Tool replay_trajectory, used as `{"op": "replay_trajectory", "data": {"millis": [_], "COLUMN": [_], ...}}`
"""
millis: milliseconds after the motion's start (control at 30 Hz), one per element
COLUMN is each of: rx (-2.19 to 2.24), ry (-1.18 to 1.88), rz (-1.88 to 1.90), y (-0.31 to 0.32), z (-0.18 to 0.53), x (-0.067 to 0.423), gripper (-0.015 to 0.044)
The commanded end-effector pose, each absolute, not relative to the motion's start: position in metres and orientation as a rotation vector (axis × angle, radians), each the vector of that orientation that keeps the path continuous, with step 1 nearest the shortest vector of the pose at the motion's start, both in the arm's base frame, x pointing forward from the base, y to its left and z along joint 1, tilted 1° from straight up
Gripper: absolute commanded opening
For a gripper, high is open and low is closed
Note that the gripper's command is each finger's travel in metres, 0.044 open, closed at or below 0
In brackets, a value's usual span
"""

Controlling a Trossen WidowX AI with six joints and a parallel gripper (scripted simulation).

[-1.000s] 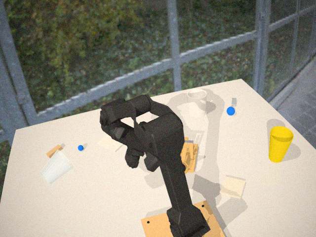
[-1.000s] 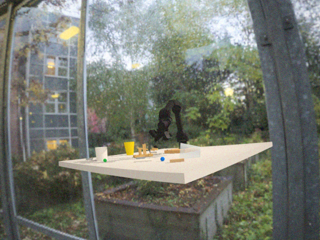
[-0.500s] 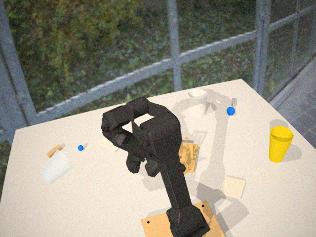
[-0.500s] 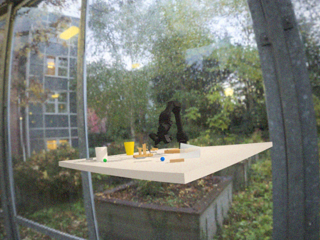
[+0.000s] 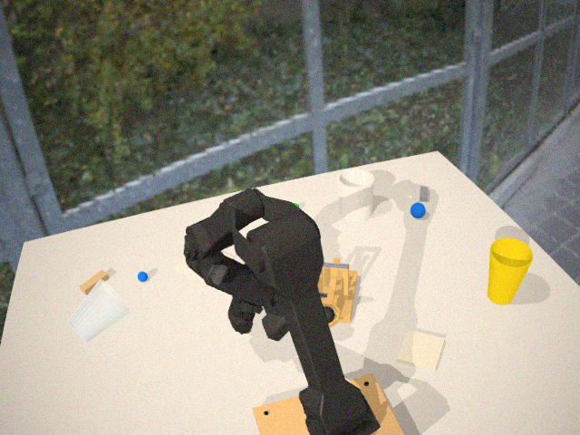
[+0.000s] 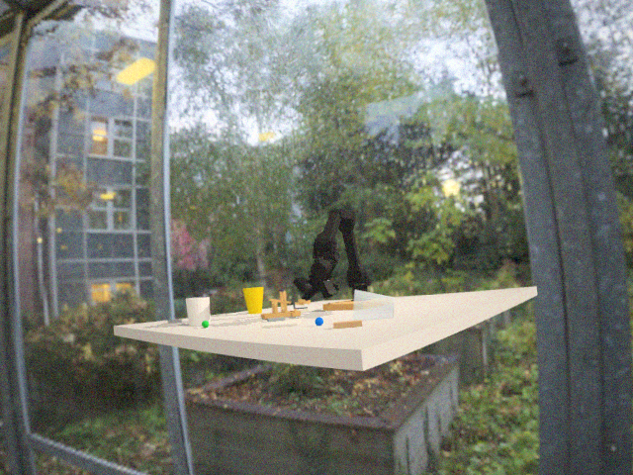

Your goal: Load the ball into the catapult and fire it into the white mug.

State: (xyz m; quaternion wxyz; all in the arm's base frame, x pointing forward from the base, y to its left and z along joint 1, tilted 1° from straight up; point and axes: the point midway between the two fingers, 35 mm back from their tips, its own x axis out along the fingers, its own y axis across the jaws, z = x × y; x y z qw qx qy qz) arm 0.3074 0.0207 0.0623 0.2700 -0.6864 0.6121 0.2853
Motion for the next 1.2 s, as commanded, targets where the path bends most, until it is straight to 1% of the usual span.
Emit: {"op": "replay_trajectory", "data": {"millis": [0, 500, 633, 767, 967, 1167], "rx": [-1.855, -1.855, -1.855, -1.855, -1.853, -1.852], "ry": [1.655, 1.655, 1.655, 1.655, 1.647, 1.642], "rz": [0.768, 0.768, 0.768, 0.768, 0.769, 0.769], "y": [0.019, 0.018, 0.019, 0.020, 0.049, 0.073], "z": [0.054, 0.031, 0.012, 0.014, 0.072, 0.138], "x": [0.305, 0.302, 0.302, 0.303, 0.324, 0.327], "gripper": [0.0000, 0.0000, 0.0000, 0.0000, 0.0000, 0.0000]}}
